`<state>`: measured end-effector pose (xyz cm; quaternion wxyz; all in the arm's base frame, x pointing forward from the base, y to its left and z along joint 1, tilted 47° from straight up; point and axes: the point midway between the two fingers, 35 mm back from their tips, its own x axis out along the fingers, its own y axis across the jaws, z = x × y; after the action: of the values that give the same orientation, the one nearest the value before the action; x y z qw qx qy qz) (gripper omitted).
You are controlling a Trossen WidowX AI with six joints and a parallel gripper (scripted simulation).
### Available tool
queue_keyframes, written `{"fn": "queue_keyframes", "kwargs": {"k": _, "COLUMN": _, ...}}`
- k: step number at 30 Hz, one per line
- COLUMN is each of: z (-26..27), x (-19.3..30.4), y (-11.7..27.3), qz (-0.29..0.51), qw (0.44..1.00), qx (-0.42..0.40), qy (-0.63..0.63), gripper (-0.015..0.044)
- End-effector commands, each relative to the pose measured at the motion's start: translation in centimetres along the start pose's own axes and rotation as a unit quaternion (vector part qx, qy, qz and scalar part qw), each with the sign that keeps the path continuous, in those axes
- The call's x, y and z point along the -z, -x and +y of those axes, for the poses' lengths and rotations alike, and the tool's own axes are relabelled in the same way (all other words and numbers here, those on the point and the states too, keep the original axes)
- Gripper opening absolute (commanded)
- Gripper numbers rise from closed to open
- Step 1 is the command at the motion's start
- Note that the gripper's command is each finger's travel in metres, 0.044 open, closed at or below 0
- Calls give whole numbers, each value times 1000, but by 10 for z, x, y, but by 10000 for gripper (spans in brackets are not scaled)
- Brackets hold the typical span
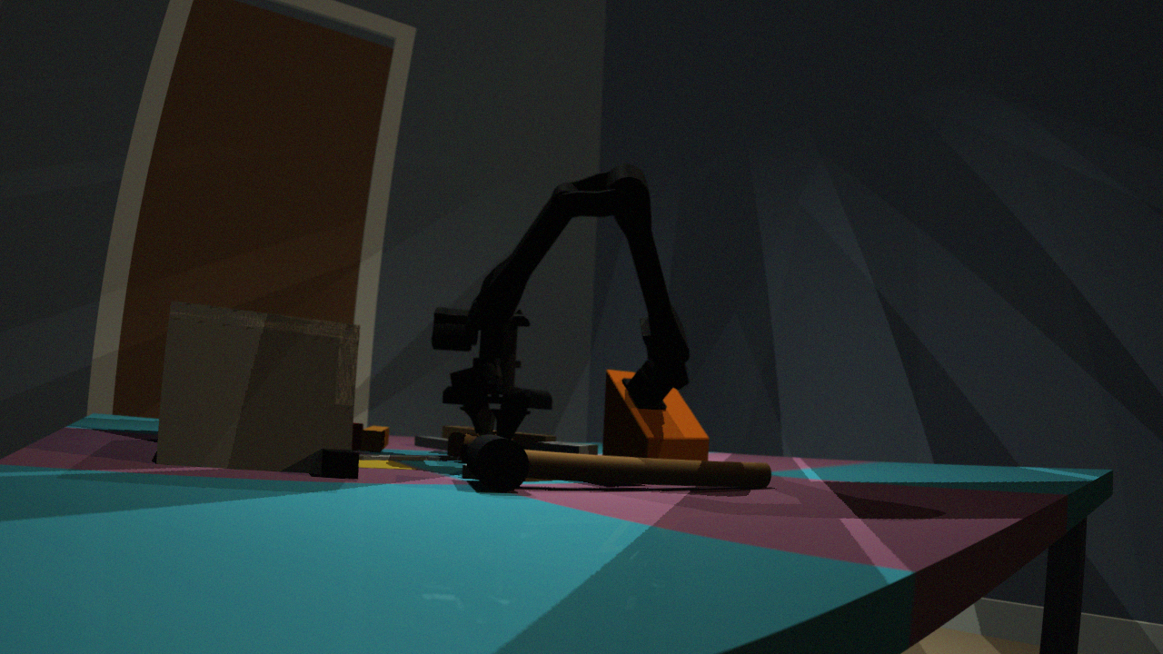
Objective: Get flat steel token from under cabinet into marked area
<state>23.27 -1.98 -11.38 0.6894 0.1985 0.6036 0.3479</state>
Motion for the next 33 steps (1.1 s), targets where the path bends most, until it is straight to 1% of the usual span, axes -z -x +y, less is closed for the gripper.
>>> {"fn": "queue_keyframes", "kwargs": {"k": 1, "z": 0, "x": 0, "y": 1, "qz": 0, "qw": 1000, "qx": 0, "qy": 19, "gripper": 0}}
{"fn": "queue_keyframes", "kwargs": {"k": 19, "z": 0, "x": -1, "y": 2, "qz": 0, "qw": 996, "qx": 0, "qy": 88, "gripper": 0}}
{"fn": "queue_keyframes", "kwargs": {"k": 33, "z": 11, "x": -11, "y": 3, "qz": 0, "qw": 995, "qx": -1, "qy": 97, "gripper": 0}}
